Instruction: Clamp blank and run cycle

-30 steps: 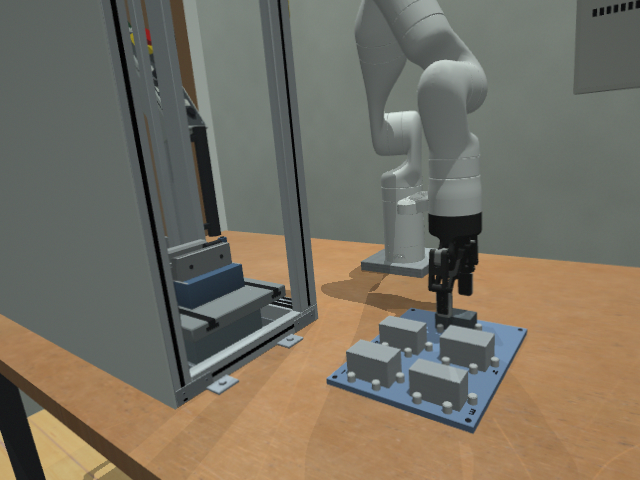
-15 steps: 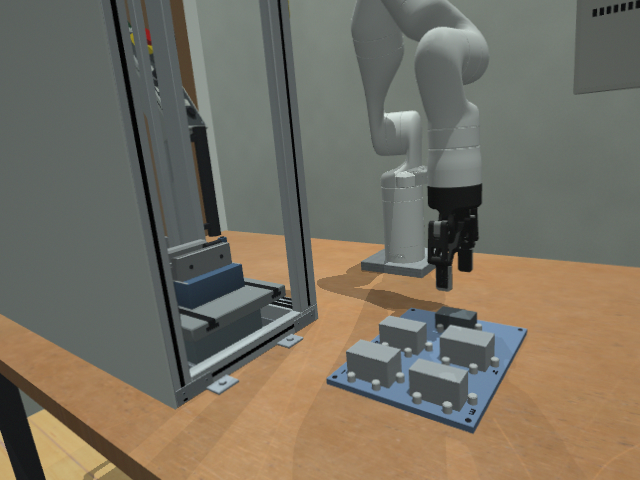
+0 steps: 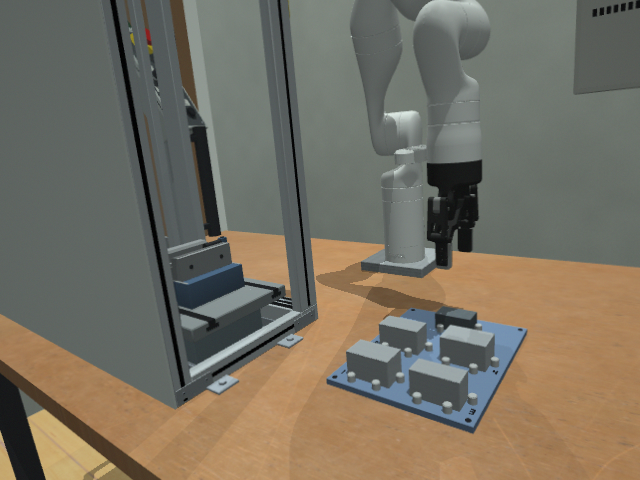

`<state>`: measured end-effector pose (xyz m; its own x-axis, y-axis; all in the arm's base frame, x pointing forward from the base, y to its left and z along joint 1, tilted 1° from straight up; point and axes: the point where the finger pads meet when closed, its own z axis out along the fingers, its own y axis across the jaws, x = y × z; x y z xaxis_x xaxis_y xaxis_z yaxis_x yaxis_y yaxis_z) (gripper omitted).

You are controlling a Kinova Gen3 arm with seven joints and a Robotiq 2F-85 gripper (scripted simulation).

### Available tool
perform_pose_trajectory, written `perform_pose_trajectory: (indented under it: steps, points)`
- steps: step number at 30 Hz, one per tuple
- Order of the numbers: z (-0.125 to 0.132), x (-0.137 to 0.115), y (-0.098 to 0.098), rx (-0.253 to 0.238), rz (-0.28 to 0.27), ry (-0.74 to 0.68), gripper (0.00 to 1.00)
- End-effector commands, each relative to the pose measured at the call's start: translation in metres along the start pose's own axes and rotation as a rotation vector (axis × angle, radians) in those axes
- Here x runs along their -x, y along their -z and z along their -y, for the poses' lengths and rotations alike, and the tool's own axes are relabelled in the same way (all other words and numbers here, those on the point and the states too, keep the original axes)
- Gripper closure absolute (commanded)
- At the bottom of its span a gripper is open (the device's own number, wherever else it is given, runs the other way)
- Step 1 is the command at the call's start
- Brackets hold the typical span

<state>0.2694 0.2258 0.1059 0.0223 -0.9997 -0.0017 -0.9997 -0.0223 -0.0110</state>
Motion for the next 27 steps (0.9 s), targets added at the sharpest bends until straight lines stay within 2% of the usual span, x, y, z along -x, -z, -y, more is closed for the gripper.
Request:
perform_pose_trajectory:
  steps: [1,5,17,22,27]
  points:
    - [0.0003,0.0003,0.0004,-0.001,0.001,-0.046,0.00]
    - [0.0003,0.0003,0.0004,-0.001,0.001,-0.230,0.00]
    - [0.0003,0.0003,0.0004,-0.001,0.001,-0.230,0.00]
    - [0.0003,0.0003,0.0004,-0.001,0.001,-0.460,0.00]
    - [0.0003,0.0003,0.0004,-0.001,0.001,-0.460,0.00]
